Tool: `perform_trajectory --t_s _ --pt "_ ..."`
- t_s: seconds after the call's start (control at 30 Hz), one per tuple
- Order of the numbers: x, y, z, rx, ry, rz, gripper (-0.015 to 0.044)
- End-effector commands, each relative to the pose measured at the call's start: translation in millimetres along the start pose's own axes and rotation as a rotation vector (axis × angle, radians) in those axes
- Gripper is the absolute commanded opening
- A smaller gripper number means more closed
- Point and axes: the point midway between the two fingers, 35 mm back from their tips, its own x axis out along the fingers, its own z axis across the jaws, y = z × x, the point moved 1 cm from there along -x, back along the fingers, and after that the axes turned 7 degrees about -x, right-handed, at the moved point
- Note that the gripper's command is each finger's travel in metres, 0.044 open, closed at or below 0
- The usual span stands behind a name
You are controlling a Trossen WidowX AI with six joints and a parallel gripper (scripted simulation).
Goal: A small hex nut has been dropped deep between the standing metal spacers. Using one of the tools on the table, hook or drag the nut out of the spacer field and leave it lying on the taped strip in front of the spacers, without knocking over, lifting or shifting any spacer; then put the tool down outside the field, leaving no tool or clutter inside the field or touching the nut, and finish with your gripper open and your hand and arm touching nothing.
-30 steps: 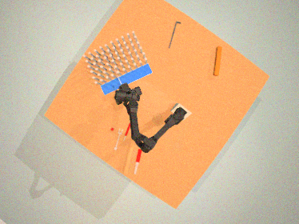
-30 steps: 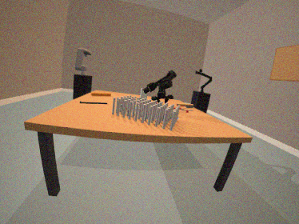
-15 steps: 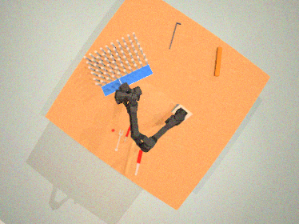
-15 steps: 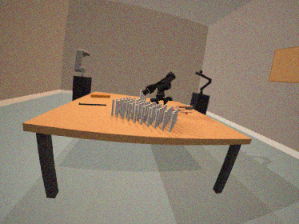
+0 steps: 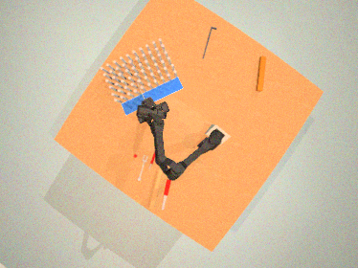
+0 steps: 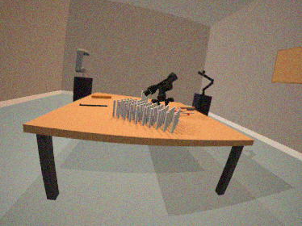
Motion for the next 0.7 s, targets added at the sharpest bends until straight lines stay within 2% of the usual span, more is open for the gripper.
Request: perform_trajectory --t_s 0.0,0.67 --pt "0 -5 2 -0.007 -0.006 -0.002 0.0000" --pt "4 -18 0 -0.008 -0.006 -0.002 0.0000"
